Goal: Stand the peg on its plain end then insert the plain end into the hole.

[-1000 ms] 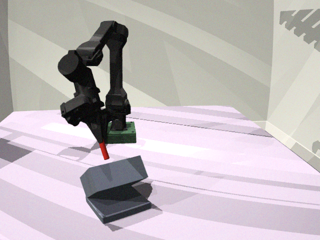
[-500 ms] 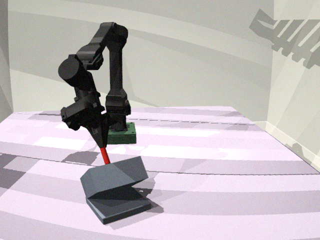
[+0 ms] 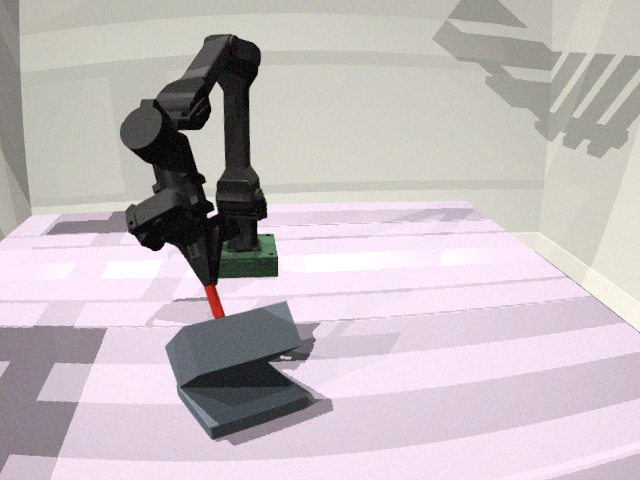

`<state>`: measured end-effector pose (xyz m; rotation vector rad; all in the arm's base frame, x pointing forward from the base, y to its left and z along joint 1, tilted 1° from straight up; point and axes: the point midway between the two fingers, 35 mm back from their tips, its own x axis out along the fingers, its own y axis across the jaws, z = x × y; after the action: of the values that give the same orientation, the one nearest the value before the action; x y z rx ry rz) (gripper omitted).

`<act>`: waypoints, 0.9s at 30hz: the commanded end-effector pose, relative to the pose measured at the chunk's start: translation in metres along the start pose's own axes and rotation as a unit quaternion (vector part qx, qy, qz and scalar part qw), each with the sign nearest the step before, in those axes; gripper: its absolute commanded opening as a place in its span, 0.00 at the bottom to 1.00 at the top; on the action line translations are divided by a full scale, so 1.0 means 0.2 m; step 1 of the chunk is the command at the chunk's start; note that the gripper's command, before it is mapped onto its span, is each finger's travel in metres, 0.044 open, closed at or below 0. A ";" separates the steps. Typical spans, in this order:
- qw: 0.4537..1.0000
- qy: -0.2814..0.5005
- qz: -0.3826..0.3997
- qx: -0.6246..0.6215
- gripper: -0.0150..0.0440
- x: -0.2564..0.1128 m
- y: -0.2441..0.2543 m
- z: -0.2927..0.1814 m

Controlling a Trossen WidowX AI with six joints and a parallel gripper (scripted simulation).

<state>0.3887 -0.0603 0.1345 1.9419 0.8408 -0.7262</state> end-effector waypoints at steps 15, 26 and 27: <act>1.000 0.001 0.001 -0.002 0.25 0.02 -0.01 0.00; 1.000 0.001 0.001 -0.002 0.25 0.03 -0.01 0.01; 1.000 0.001 0.001 -0.002 0.25 0.03 -0.01 0.01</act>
<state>0.3909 -0.0586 0.1307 1.9376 0.8387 -0.7132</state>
